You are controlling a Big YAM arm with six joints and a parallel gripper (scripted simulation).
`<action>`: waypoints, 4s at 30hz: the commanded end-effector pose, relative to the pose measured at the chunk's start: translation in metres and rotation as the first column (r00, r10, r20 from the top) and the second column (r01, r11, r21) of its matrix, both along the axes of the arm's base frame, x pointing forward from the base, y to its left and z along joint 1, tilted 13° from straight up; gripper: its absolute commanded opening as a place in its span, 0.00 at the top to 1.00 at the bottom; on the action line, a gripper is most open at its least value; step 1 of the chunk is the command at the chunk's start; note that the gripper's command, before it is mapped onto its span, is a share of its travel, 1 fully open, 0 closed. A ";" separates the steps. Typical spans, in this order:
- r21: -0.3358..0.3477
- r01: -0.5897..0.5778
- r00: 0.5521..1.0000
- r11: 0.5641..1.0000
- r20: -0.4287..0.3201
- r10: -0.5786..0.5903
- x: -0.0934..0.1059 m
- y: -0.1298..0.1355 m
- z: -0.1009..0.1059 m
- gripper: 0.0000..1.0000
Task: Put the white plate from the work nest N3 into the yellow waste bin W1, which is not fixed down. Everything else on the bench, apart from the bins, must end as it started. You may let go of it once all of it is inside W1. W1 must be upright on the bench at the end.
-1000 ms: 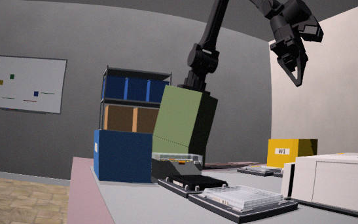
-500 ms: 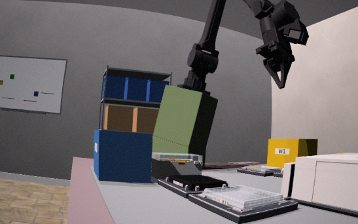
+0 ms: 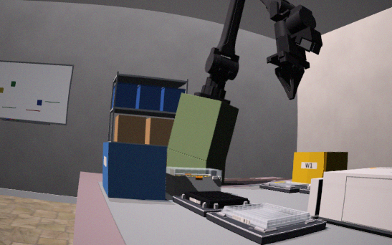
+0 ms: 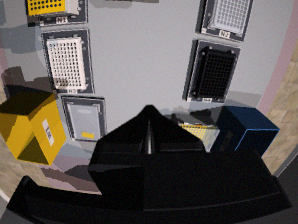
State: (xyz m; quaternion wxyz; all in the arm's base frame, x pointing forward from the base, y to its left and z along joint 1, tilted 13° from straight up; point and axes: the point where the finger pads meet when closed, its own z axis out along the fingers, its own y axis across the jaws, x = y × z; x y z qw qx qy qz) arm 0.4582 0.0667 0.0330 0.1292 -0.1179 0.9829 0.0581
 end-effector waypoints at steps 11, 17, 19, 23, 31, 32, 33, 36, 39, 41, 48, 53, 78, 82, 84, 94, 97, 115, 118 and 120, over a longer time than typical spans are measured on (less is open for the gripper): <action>0.040 0.098 0.991 0.994 -0.094 -0.094 -0.053 -0.010 0.007 1.00; 0.039 0.091 0.991 0.995 -0.098 -0.087 -0.055 -0.007 -0.001 1.00; 0.039 0.088 0.992 0.995 -0.096 -0.084 -0.054 -0.007 0.000 1.00; 0.039 0.074 0.994 0.996 -0.077 -0.071 -0.052 -0.004 0.008 1.00; 0.032 0.033 0.997 0.999 -0.070 -0.031 -0.047 0.009 0.001 0.00; 0.032 0.033 0.997 0.999 -0.070 -0.031 -0.047 0.009 0.001 0.00; 0.037 0.048 0.997 0.998 -0.066 -0.046 -0.043 0.013 0.003 0.00; 0.039 0.048 0.997 0.998 -0.059 -0.046 -0.038 0.025 0.001 0.00; 0.040 0.048 0.997 0.998 -0.060 -0.046 -0.037 0.037 -0.003 0.00; 0.040 0.048 0.997 0.998 -0.060 -0.046 -0.036 0.045 -0.006 0.00; 0.042 0.048 0.997 0.998 -0.062 -0.046 -0.033 0.069 -0.014 0.00; 0.043 0.048 0.997 0.998 -0.063 -0.046 -0.032 0.084 -0.020 0.00; 0.048 0.049 0.997 0.998 -0.068 -0.045 -0.022 0.174 -0.051 0.00; 0.049 0.049 0.997 0.998 -0.069 -0.045 -0.021 0.185 -0.055 0.00; 0.042 0.049 0.996 0.998 -0.081 -0.046 -0.023 0.187 -0.057 0.00; 0.048 0.049 0.996 0.998 -0.076 -0.045 -0.018 0.218 -0.067 0.00; 0.045 0.050 0.996 0.998 -0.079 -0.046 -0.022 0.208 -0.063 0.00; 0.045 0.055 0.995 0.997 -0.080 -0.052 -0.017 0.214 -0.086 0.00; 0.048 0.053 0.996 0.997 -0.074 -0.050 -0.015 0.216 -0.084 0.00; 0.048 0.053 0.996 0.997 -0.075 -0.049 -0.014 0.218 -0.088 0.00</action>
